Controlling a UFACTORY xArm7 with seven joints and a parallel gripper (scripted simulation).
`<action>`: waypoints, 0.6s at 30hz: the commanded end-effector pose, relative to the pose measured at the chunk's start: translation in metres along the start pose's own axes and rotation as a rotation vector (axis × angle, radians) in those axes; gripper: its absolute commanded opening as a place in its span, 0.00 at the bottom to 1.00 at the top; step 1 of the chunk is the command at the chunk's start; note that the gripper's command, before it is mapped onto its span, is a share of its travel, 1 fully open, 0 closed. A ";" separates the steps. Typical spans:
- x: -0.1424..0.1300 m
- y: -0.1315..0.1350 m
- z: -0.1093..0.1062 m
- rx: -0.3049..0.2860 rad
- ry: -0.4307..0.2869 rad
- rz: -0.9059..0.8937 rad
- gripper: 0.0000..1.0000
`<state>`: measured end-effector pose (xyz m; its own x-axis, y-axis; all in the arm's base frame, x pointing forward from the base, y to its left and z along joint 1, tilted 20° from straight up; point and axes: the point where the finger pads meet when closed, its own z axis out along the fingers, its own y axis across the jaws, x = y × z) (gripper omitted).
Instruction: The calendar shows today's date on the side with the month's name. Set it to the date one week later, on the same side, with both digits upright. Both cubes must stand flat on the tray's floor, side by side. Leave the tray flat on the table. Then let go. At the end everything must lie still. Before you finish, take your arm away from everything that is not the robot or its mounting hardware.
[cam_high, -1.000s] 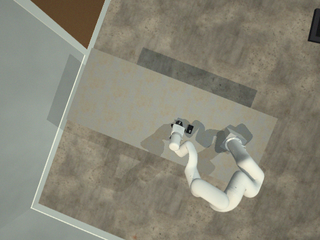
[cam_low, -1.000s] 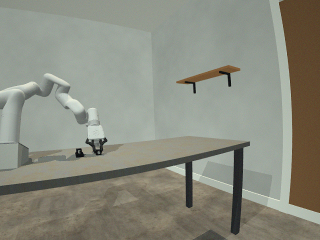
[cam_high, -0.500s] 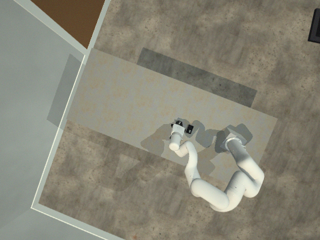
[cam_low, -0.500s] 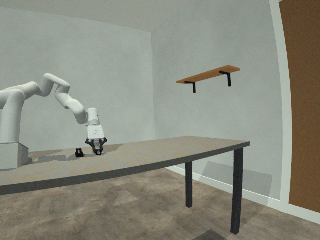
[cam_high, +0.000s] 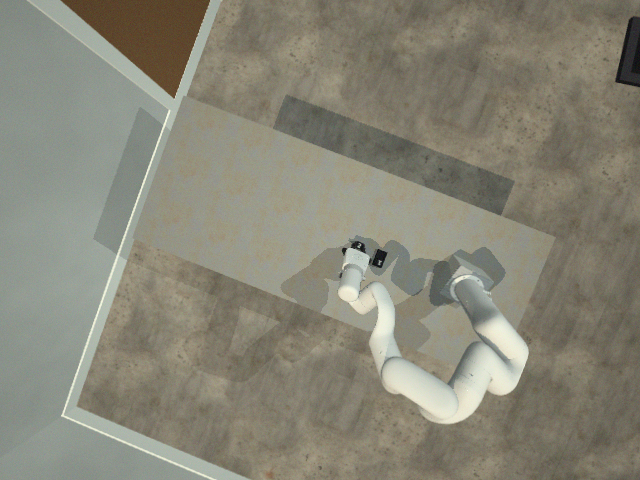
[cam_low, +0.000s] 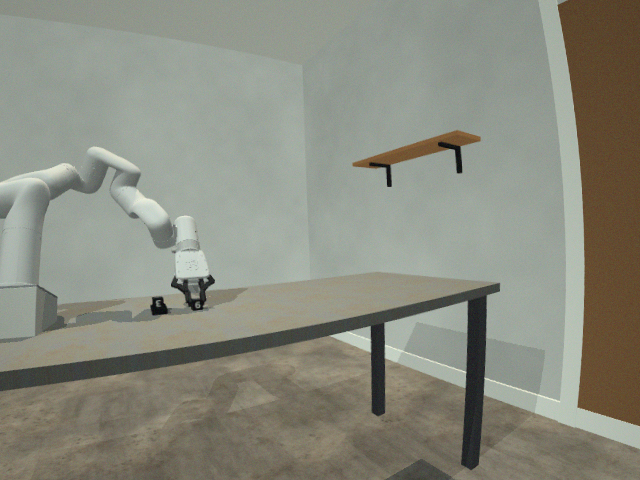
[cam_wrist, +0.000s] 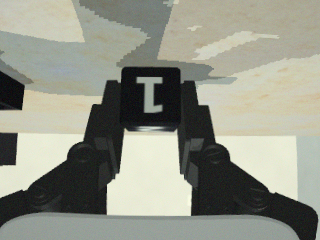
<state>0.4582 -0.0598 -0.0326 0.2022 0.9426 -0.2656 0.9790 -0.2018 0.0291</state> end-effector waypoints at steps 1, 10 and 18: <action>-0.001 0.001 -0.001 -0.003 0.000 0.003 0.27; -0.012 0.001 -0.017 -0.003 0.000 0.003 0.27; -0.027 0.001 -0.038 -0.003 0.000 0.003 0.27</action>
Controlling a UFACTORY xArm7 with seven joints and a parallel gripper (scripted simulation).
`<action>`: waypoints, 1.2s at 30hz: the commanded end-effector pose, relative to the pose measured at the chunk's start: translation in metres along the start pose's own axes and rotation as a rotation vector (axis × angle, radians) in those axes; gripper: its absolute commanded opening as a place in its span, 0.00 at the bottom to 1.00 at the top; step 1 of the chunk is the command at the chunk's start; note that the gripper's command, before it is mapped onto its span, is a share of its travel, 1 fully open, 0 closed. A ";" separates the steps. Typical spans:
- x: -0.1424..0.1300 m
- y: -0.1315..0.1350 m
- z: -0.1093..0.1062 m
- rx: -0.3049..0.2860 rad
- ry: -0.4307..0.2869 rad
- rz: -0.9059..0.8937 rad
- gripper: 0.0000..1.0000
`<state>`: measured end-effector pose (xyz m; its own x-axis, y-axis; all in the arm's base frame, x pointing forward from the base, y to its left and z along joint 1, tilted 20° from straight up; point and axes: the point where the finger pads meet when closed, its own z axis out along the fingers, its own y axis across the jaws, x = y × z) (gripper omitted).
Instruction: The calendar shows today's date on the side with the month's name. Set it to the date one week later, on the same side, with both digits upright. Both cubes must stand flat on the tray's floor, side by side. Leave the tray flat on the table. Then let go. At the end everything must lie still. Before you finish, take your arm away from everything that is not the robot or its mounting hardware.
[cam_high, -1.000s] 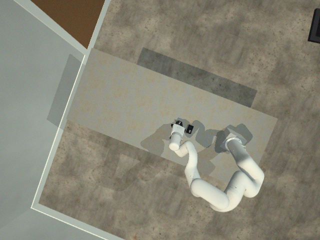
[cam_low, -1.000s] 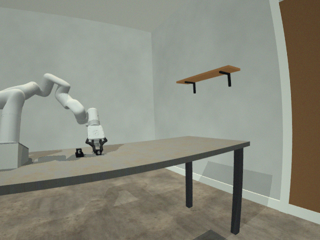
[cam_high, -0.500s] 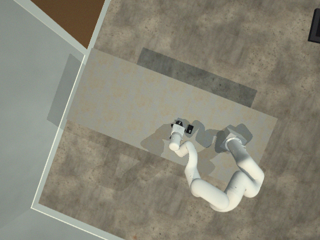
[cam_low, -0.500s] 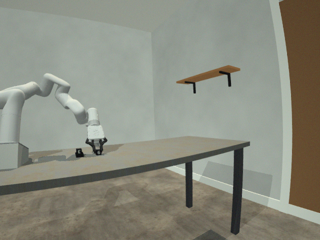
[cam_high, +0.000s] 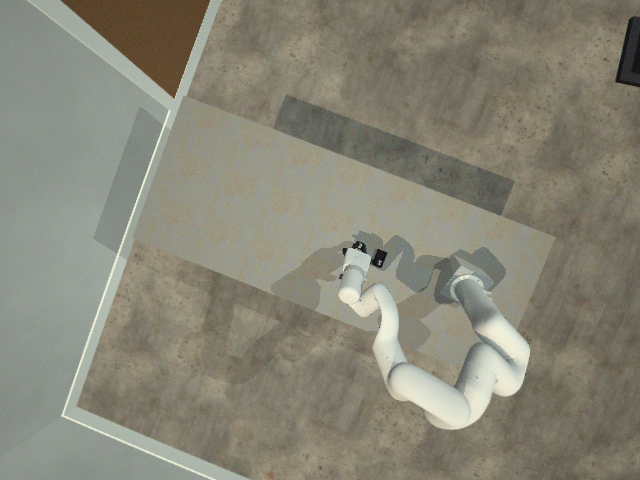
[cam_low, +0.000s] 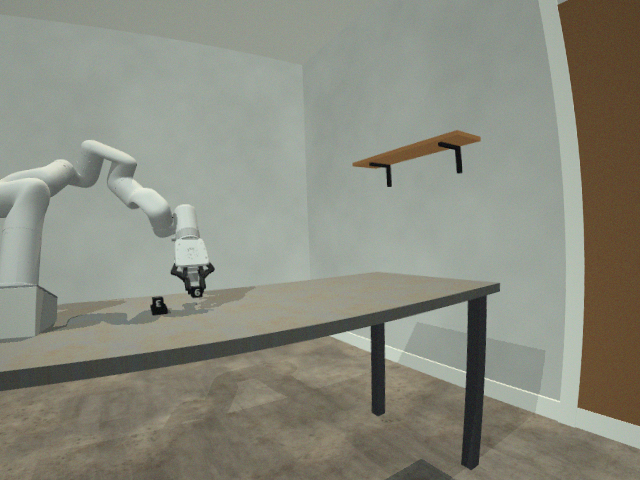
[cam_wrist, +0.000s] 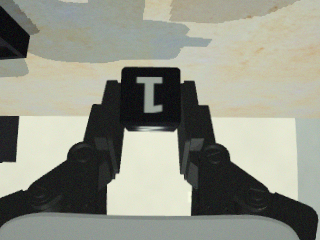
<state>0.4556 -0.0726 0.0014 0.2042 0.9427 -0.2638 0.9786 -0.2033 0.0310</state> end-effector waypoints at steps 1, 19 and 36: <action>-0.008 0.000 -0.012 -0.001 -0.001 0.001 0.27; -0.020 0.000 -0.029 -0.001 -0.001 0.001 0.27; -0.023 0.000 -0.029 -0.001 0.260 0.001 0.27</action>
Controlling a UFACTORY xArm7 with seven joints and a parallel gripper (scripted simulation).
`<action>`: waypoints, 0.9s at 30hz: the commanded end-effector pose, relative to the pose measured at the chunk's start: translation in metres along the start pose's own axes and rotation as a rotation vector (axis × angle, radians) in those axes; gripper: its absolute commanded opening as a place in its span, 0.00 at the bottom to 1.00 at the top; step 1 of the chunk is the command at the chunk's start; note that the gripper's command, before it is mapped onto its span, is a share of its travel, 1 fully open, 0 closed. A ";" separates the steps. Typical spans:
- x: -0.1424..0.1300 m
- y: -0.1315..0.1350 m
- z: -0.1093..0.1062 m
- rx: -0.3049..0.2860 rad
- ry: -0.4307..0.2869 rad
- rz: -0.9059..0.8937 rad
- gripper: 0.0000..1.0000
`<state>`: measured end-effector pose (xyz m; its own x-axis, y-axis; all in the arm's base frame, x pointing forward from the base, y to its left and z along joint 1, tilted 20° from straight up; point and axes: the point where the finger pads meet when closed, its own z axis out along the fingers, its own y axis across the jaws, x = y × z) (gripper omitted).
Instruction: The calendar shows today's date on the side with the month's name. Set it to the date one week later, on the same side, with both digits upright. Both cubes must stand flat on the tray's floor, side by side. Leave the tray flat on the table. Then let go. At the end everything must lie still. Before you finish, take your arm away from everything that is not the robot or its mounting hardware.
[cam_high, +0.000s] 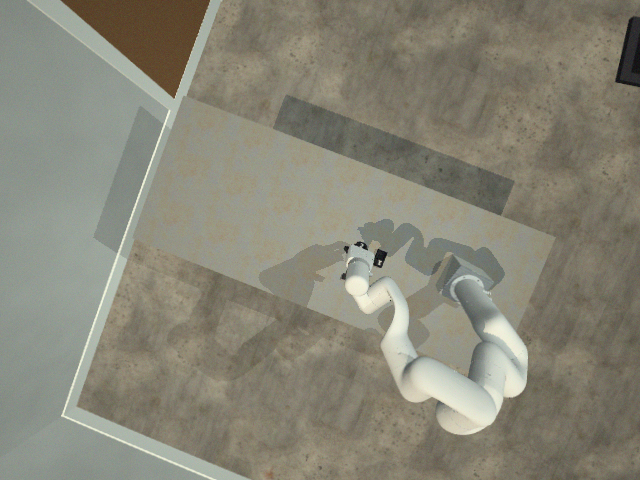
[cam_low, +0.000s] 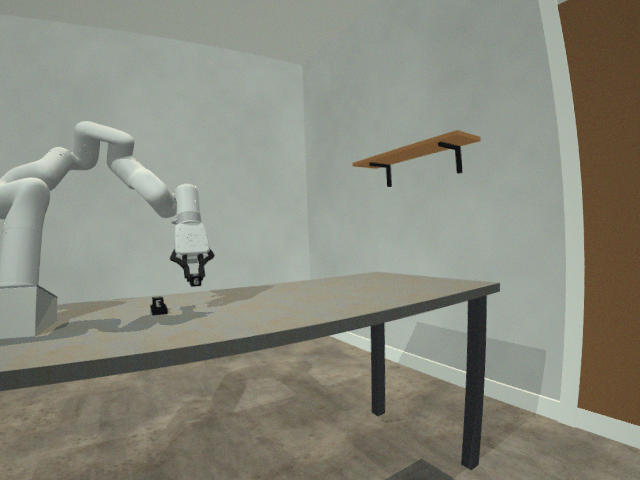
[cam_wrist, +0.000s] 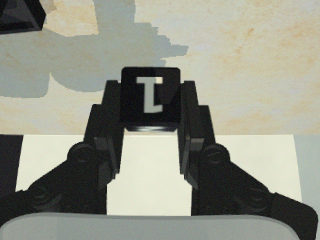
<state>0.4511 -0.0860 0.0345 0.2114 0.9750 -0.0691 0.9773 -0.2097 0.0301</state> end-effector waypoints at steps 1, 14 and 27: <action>-0.002 0.001 -0.001 -0.003 0.063 -0.006 0.27; -0.005 -0.001 0.002 0.008 0.273 -0.005 0.27; -0.010 -0.001 0.003 0.013 0.471 -0.004 0.27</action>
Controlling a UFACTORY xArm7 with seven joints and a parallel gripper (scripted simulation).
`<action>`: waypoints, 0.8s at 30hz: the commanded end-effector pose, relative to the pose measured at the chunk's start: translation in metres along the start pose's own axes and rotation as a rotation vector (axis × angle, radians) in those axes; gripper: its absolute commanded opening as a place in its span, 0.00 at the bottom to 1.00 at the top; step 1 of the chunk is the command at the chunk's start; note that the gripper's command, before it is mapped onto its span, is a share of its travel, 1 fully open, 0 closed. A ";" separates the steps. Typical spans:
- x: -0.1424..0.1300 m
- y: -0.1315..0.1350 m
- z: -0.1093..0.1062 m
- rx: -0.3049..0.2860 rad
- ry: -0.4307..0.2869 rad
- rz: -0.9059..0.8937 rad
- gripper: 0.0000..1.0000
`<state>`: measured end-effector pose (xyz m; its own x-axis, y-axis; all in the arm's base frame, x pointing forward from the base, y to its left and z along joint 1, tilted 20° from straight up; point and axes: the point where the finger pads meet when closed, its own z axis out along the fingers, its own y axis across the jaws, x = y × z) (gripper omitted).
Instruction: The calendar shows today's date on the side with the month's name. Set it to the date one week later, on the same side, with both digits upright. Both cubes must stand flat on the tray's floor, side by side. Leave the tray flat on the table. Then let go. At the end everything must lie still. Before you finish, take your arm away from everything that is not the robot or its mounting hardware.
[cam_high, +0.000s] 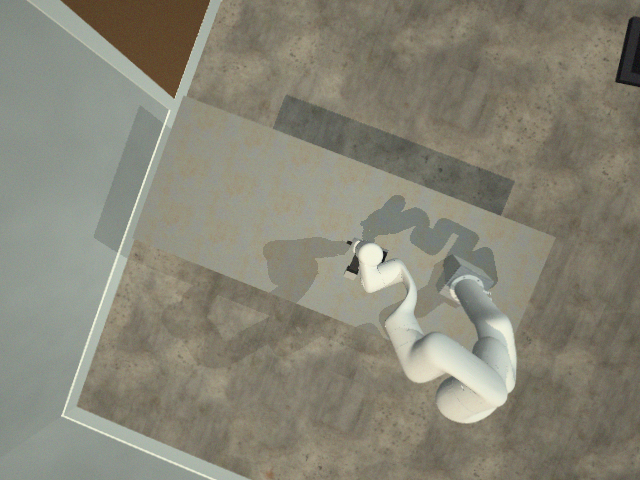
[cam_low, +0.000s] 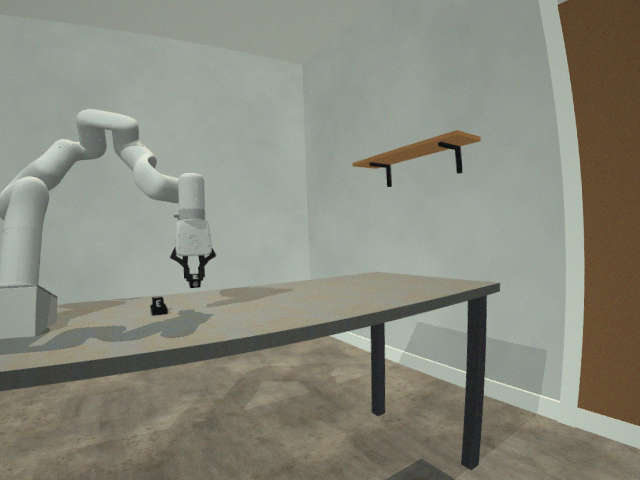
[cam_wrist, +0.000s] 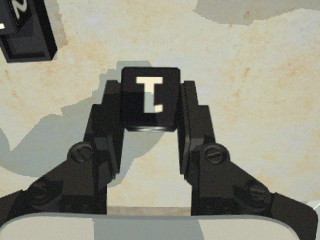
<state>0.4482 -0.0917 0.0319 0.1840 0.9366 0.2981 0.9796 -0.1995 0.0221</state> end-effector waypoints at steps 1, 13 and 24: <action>-0.004 0.001 -0.001 0.000 0.132 0.004 0.27; -0.007 0.002 -0.002 -0.007 0.245 0.001 0.27; -0.010 0.002 -0.002 -0.011 0.476 -0.002 0.27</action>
<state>0.4476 -0.1010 0.0300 0.1386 0.7432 0.6546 0.9772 -0.2100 0.0316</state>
